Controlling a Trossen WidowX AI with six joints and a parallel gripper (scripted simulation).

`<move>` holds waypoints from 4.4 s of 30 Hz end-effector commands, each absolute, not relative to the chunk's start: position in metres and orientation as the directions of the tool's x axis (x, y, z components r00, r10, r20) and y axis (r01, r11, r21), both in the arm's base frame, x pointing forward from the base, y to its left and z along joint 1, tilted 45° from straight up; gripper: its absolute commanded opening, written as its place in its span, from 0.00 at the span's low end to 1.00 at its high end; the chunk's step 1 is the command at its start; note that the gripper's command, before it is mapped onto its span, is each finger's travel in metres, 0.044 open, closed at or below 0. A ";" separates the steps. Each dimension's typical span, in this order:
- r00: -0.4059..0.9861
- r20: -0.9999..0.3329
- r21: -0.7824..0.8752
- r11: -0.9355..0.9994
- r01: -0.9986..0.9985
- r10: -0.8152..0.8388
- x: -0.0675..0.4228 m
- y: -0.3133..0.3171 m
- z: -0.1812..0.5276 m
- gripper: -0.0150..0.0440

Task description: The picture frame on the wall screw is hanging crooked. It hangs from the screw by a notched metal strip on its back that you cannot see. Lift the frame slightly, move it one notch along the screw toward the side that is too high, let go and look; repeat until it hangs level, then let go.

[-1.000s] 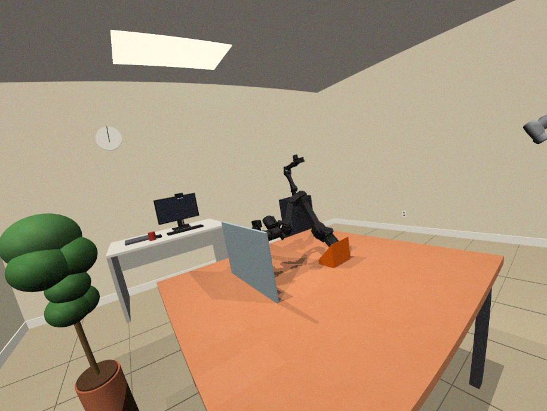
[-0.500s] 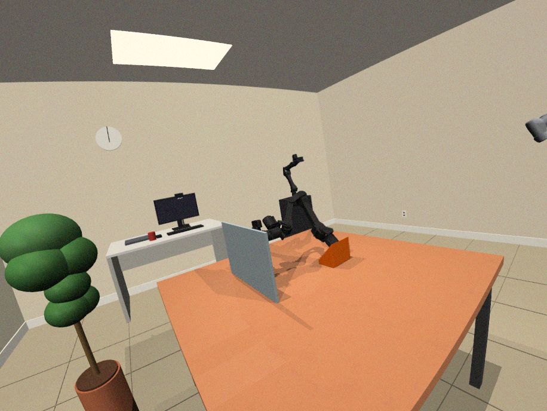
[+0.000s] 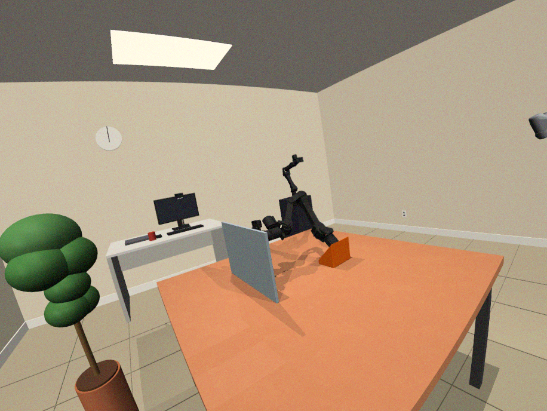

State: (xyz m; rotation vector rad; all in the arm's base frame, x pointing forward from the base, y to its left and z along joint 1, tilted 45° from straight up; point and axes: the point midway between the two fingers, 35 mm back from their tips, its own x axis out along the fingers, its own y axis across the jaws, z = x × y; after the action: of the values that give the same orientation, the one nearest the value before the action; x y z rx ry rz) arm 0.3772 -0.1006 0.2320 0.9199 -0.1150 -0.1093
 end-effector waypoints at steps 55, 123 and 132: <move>0.987 0.052 0.797 0.603 0.049 -0.149 0.377 -0.102 0.232 0.25; 0.987 0.052 0.797 0.602 0.049 -0.149 0.378 -0.095 0.241 0.25; 0.987 0.052 0.797 0.602 0.049 -0.149 0.378 -0.095 0.241 0.25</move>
State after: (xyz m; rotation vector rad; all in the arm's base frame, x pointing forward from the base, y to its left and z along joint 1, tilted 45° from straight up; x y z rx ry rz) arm 0.3773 -0.0962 0.2383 0.9228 -0.1137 -0.1261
